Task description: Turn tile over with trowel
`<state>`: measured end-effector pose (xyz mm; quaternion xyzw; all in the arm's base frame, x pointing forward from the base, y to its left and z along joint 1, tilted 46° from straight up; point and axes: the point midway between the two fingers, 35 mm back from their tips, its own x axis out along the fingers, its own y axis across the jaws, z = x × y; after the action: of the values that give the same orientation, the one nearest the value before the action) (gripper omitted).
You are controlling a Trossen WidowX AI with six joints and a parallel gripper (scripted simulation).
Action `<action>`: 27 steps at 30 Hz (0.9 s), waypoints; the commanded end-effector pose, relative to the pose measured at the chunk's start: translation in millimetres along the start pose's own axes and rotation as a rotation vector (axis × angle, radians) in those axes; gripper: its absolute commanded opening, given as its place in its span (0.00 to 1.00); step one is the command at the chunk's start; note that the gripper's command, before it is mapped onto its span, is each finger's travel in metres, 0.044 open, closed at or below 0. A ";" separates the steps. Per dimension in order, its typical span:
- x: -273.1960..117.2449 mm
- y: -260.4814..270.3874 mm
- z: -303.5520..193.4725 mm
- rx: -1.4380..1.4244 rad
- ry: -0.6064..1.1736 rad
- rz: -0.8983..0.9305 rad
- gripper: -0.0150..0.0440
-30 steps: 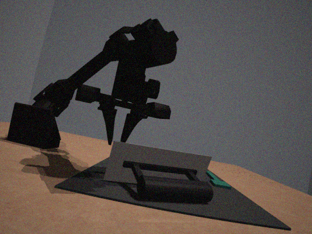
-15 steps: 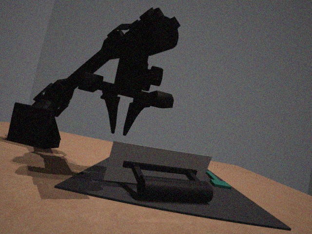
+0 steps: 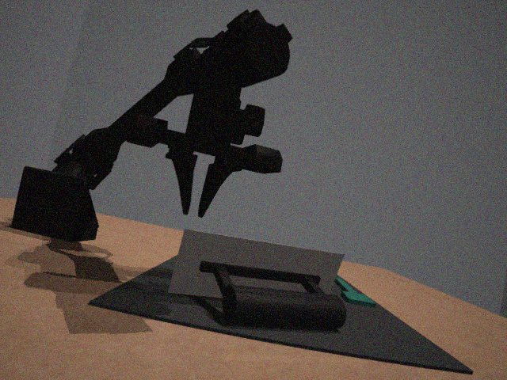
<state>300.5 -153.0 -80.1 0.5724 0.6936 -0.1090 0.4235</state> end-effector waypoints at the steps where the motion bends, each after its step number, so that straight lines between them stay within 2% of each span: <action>1: 0.0 0.0 0.0 0.000 0.000 0.000 0.25; 15: 0.0 0.0 0.0 0.000 0.000 0.000 0.25; 19: -0.1 0.0 0.3 -0.005 0.000 0.000 0.42; 27: -5.3 0.3 11.5 -0.256 -0.001 -0.001 0.42</action>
<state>304.0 -158.7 -82.1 0.5381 0.6995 -0.0532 0.4672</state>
